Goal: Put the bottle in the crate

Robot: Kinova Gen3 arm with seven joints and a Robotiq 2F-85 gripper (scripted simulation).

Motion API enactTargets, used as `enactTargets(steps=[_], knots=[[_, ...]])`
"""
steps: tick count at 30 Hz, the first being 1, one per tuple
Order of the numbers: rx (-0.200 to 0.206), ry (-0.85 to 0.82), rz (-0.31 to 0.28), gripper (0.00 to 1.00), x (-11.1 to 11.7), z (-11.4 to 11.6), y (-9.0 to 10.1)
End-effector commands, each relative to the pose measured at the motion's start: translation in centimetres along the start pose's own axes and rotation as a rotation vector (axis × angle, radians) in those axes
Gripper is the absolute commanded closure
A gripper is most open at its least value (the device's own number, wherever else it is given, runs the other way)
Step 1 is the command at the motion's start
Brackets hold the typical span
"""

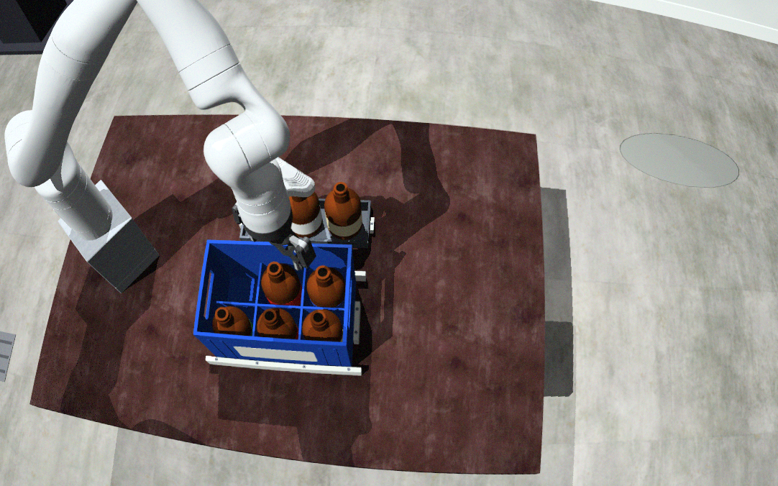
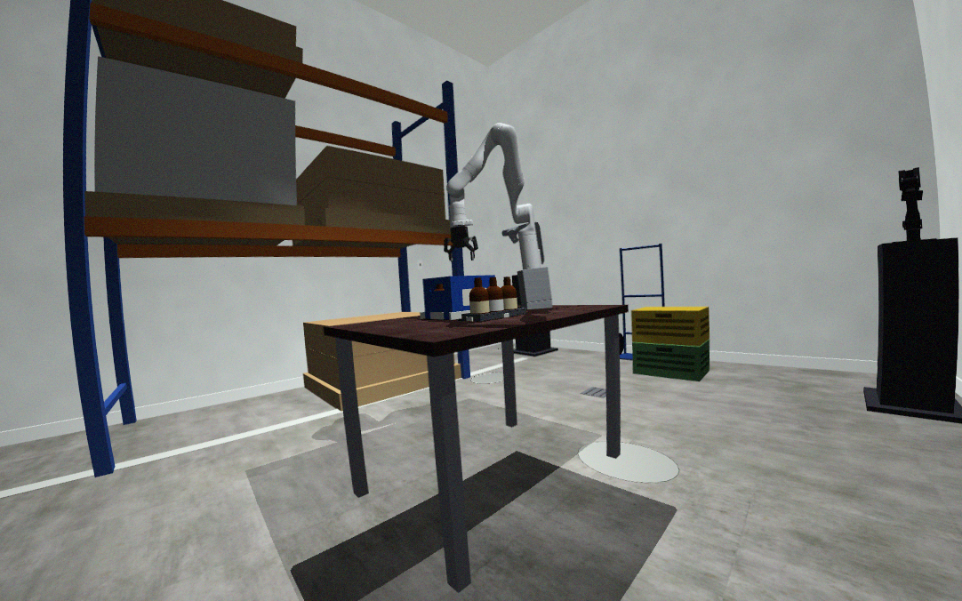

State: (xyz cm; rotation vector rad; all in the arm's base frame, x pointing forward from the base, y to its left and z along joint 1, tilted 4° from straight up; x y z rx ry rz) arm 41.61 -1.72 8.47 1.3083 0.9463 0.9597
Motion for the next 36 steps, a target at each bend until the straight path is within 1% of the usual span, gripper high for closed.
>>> enactTargets(steps=[1,5,6,13,14,21,22,29,30,36], knots=[[-0.001,-0.014,0.0,0.0,-0.6,0.2,0.0],[-0.001,-0.014,0.0,0.0,-0.6,0.2,0.0],[-0.005,-0.044,0.001,0.0,-1.5,0.5,0.0],[-0.005,-0.044,0.001,0.0,-1.5,0.5,0.0],[-0.009,-0.071,0.002,0.0,-2.5,0.8,-0.1],[-0.009,-0.071,0.002,0.0,-2.5,0.8,-0.1],[-0.013,-0.096,0.002,0.0,-3.3,1.0,-0.1],[-0.013,-0.096,0.002,0.0,-3.3,1.0,-0.1],[-0.017,-0.12,0.003,0.0,-4.1,1.3,-0.1],[-0.017,-0.12,0.003,0.0,-4.1,1.3,-0.1]])
Point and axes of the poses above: the point where the finger pads meet when closed, its own y axis back along the fingers, its own z axis across the jaws, x = y × z, the point moved 1 cm from there along y, back along the fingers, and after that the axes turned 4 degrees about y, right-handed, at the moved point
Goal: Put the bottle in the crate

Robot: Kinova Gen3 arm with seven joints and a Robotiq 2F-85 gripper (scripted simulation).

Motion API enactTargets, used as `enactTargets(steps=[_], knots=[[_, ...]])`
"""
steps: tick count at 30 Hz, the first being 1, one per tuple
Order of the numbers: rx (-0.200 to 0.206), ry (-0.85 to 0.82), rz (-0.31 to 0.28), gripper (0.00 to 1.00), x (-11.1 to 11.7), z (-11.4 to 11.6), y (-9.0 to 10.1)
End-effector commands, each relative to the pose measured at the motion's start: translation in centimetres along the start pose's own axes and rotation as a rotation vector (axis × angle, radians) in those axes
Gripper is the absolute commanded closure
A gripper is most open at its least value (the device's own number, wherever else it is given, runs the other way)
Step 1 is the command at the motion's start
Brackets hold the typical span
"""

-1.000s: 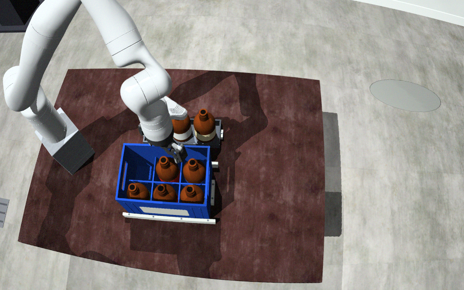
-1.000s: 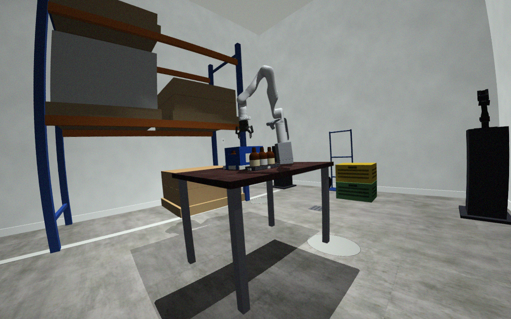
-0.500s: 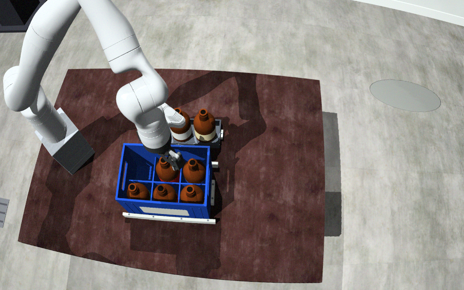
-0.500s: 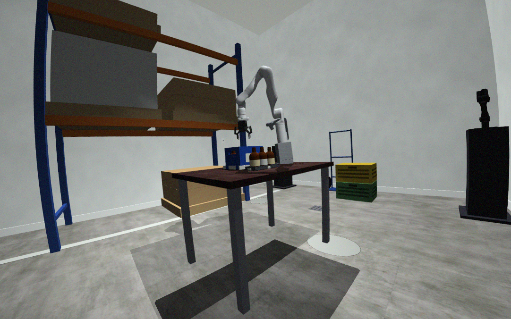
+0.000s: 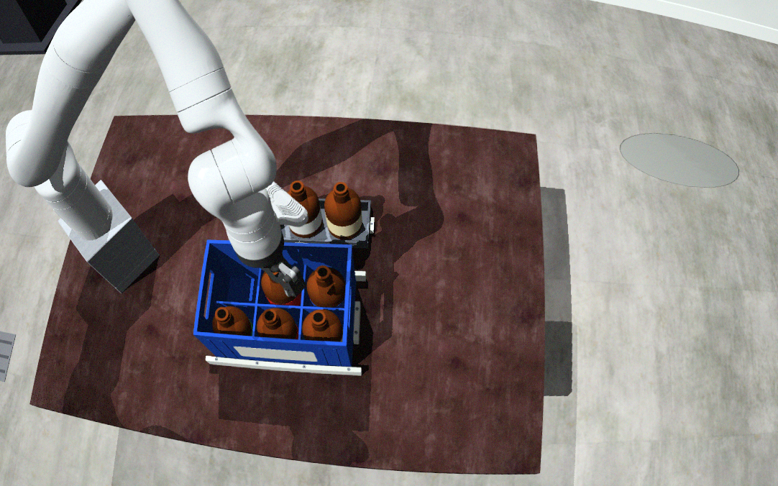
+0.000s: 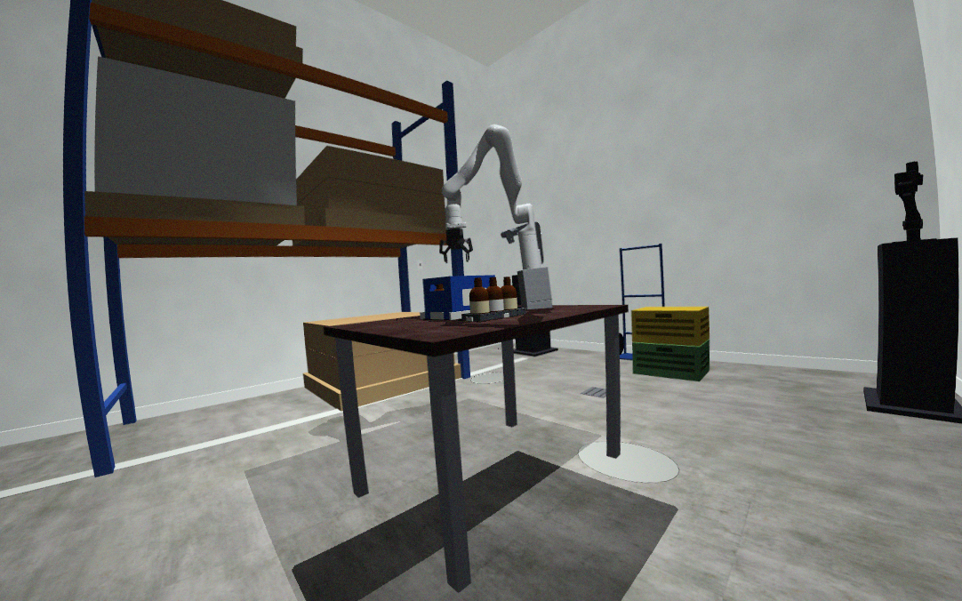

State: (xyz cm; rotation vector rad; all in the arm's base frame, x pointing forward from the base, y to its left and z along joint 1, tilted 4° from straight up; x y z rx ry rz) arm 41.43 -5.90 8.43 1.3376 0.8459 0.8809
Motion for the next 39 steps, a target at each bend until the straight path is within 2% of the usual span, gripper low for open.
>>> enactTargets(steps=[1,39], knots=[[-0.004,-0.024,0.001,0.0,-0.8,0.3,0.0],[-0.016,-0.1,0.001,0.0,-3.4,1.2,-0.1]])
Point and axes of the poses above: the point where the finger pads meet when closed, its own y axis back along the fingers, its own z axis across the jaws, x = y × z, the point moved 1 cm from there along y, back along the fingers, and after that the axes turned 4 degrees about y, right-handed, at the moved point
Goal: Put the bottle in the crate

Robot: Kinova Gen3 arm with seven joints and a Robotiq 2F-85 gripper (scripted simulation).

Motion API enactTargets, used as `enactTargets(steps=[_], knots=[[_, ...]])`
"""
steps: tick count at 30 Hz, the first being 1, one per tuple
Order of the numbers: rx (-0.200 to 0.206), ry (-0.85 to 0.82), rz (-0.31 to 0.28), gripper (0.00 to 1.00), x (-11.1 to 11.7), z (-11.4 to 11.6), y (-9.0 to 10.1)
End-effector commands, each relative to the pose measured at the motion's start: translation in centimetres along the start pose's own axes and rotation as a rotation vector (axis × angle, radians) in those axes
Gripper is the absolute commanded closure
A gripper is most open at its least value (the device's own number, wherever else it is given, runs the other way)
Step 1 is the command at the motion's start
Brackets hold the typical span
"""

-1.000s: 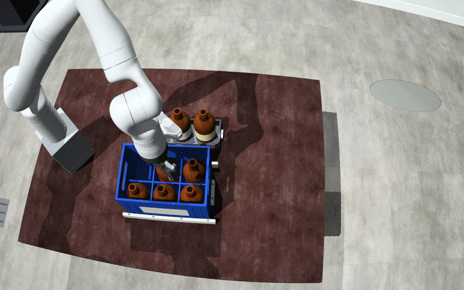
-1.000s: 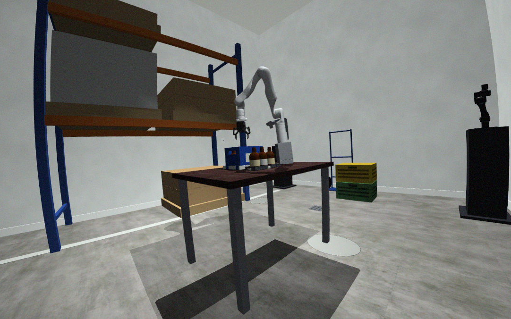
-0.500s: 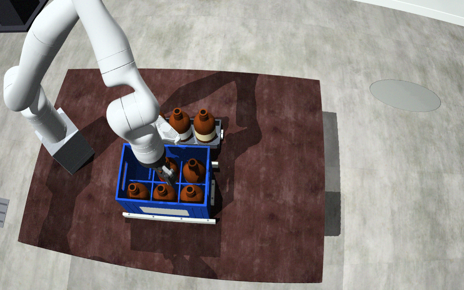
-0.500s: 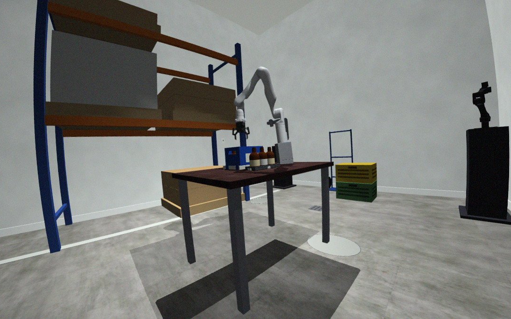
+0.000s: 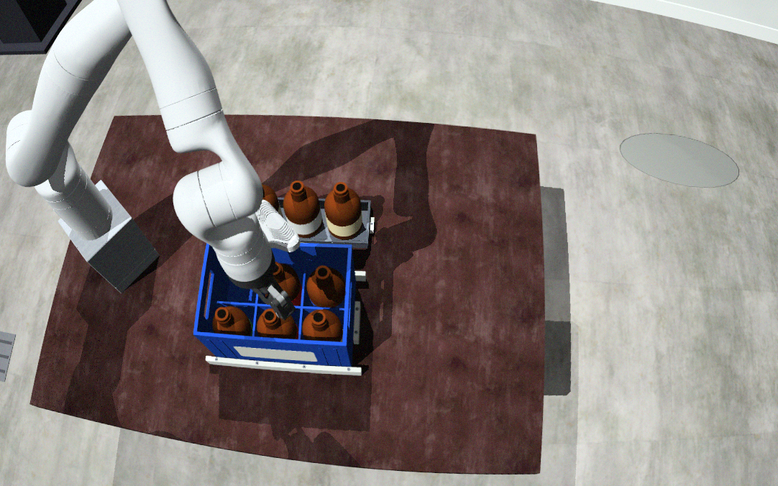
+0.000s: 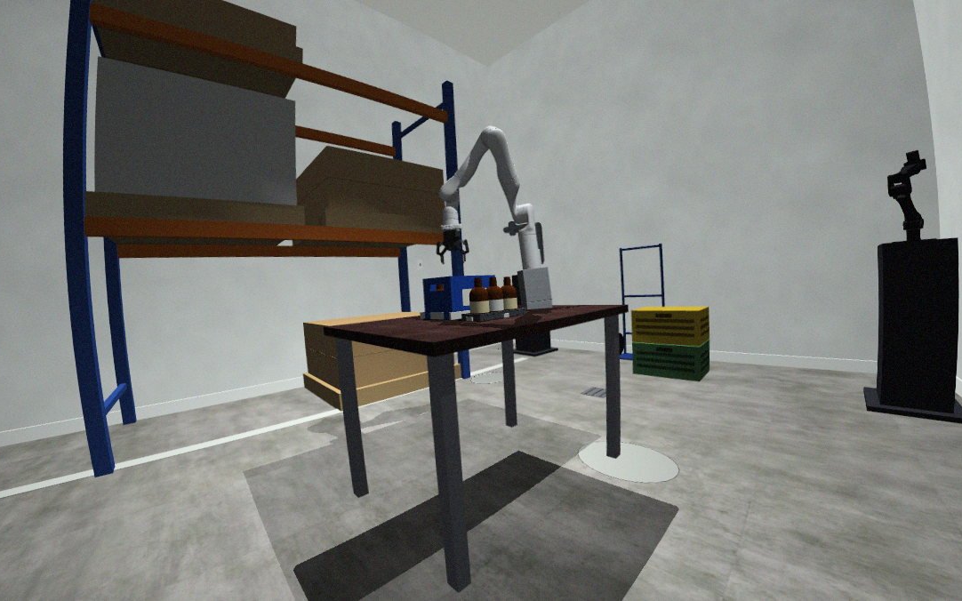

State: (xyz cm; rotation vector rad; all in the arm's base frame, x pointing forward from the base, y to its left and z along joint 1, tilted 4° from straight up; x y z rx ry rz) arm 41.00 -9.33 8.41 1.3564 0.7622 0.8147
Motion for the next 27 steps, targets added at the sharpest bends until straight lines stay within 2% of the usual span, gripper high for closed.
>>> enactTargets(steps=[1,27], knots=[[-0.002,-0.012,0.0,0.0,-0.42,0.19,0.02],[-0.007,-0.04,0.0,0.0,-1.36,0.54,-0.01]])
Point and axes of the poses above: the point where the finger pads meet when closed, its own y axis back along the fingers, its own z axis across the jaws, x = y × z, the point moved 1 cm from there along y, back along the fingers, and after that the axes turned 4 degrees about y, right-handed, at the moved point
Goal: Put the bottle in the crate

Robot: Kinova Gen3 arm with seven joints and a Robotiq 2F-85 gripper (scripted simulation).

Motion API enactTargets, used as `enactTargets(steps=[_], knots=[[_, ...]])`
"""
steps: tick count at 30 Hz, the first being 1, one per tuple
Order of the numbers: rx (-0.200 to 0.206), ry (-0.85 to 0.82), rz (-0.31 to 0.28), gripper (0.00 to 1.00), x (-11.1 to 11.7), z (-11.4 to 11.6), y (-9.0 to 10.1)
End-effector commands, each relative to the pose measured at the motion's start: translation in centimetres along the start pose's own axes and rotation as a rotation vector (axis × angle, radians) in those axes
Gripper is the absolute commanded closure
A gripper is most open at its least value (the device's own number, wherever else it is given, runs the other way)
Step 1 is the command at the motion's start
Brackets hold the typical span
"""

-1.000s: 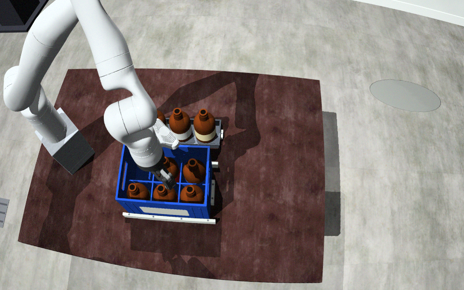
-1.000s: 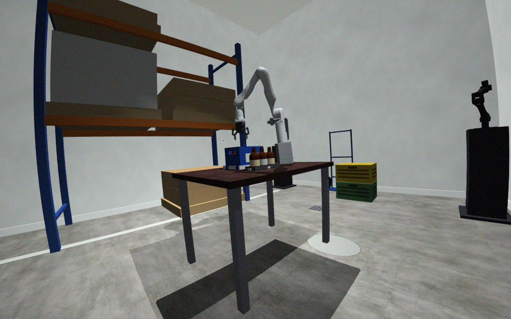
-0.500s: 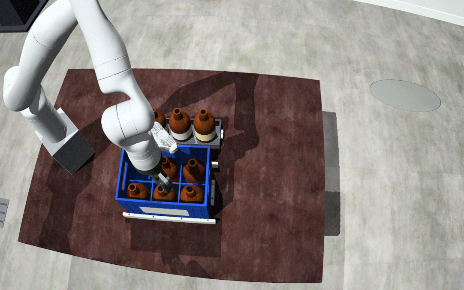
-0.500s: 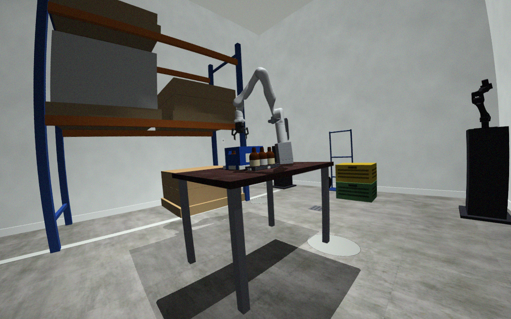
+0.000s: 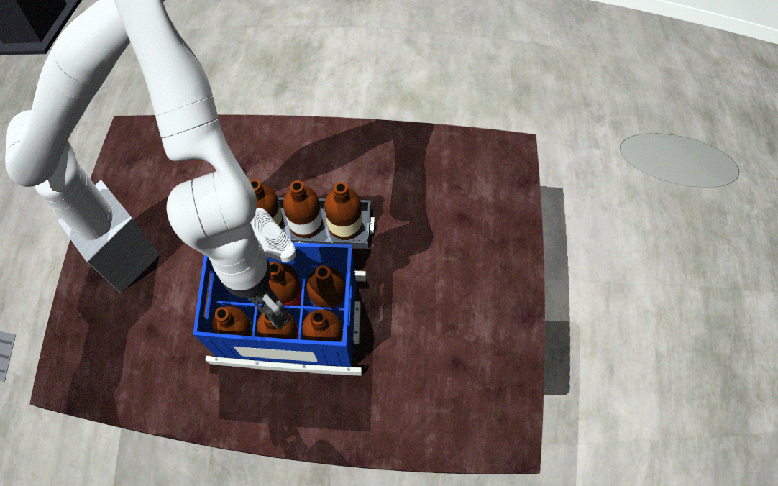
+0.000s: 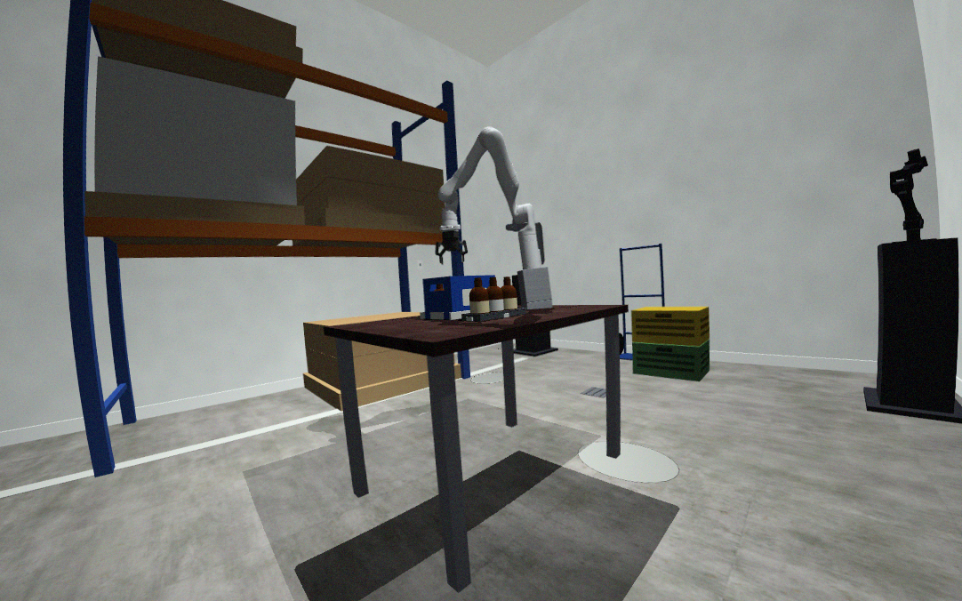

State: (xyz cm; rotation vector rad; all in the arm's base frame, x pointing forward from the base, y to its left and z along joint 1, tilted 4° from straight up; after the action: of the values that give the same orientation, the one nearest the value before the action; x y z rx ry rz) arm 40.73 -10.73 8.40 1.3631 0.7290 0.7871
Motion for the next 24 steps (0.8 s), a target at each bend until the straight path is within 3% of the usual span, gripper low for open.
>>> enactTargets(steps=[1,3,4,24], knots=[[-0.001,-0.001,0.001,0.0,-0.02,0.05,0.04],[-0.001,-0.001,0.001,0.0,-0.02,0.05,0.04],[-0.001,-0.001,0.001,1.0,-0.02,0.05,0.04],[-0.001,-0.001,0.001,1.0,-0.02,0.05,0.04]])
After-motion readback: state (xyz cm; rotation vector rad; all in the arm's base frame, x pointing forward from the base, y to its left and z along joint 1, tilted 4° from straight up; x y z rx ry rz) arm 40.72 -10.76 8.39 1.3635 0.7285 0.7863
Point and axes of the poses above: the point where the finger pads meet when closed, its own y axis back along the fingers, its own z axis across the jaws, x = y × z, the point moved 1 cm from there along y, back along the fingers, and after that the axes turned 4 degrees about y, right-handed, at the moved point
